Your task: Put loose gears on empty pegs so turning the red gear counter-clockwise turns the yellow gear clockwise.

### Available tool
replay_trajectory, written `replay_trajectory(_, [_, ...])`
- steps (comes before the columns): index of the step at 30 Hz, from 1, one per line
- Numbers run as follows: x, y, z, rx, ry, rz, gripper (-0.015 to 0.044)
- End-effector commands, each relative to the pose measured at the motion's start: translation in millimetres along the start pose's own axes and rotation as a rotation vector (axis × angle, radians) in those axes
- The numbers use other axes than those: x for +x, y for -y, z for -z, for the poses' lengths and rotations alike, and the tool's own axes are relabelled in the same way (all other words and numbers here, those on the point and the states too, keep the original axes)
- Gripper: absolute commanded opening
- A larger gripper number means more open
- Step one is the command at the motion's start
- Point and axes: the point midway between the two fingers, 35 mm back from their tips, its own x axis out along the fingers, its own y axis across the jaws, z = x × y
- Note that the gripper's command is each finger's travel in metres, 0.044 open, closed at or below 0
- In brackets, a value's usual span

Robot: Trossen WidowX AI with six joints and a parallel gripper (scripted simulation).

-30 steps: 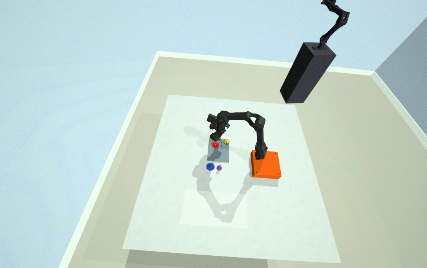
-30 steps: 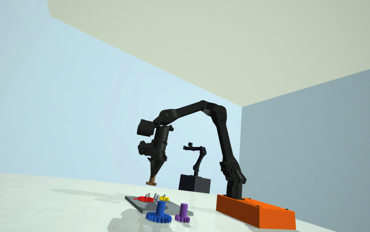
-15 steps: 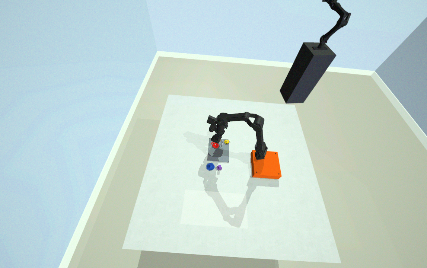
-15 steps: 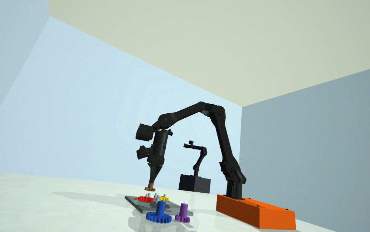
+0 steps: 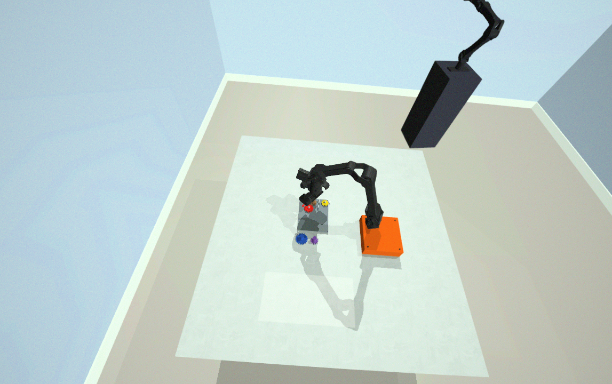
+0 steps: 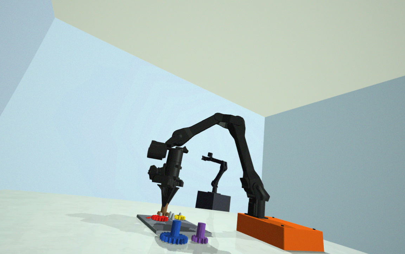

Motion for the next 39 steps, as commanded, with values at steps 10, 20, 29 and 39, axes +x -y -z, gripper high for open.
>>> replay_trajectory(10, [1.7, 0.2, -0.6, 0.073, 0.001, 0.001, 0.0])
replay_trajectory(20, [1.7, -0.1, 0.5, -0.183, 0.0, 0.001, 0.0])
replay_trajectory(29, [4.1, 0.5, -0.5, -0.35, 0.0, 0.001, 0.0])
replay_trajectory(39, [6.3, -0.4, 0.1, -0.178, 0.0, 0.001, 0.0])
